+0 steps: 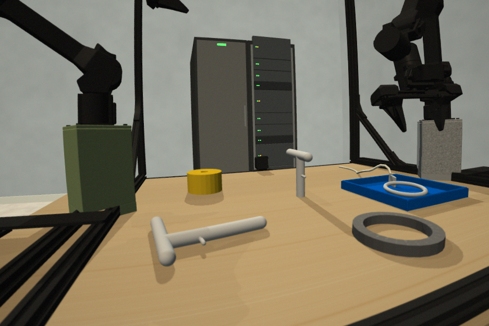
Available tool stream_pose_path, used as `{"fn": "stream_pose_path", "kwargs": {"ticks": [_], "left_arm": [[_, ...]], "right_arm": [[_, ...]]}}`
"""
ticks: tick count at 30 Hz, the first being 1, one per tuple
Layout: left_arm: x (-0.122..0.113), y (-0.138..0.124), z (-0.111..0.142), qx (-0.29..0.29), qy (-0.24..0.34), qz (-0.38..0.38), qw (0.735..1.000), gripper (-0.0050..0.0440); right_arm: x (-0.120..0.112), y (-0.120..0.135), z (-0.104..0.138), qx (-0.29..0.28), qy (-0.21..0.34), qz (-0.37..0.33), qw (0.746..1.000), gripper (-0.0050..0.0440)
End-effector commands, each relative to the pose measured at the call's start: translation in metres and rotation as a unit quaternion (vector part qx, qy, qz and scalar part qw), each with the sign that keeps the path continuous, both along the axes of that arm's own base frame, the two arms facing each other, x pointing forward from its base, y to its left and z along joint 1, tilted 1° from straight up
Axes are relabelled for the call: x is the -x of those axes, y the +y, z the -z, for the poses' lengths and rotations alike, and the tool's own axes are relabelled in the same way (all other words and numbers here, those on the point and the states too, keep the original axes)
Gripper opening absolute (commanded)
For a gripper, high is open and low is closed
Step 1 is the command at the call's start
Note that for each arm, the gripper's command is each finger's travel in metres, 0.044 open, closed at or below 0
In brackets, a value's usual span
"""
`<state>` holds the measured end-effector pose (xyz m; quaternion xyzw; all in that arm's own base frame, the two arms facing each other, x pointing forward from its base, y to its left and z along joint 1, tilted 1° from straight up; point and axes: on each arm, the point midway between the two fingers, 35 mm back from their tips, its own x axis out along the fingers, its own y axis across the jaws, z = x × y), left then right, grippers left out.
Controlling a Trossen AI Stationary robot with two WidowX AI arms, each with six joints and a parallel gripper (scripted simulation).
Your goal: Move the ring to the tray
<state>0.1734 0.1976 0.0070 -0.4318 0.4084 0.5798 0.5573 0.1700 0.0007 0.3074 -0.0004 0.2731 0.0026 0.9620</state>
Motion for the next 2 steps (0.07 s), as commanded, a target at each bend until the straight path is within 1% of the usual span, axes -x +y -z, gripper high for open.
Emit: {"fn": "stream_pose_path", "kwargs": {"ticks": [1,2], "left_arm": [[0.018,0.051,0.004,0.012,-0.006,0.006,1.0,0.04],[0.026,0.062,0.004,0.011,-0.007,0.006,1.0,0.04]], "right_arm": [[0.0,-0.001,0.0,0.0,0.0,0.003,1.0,0.04],[0.0,-0.001,0.0,0.0,0.0,0.003,1.0,0.04]]}}
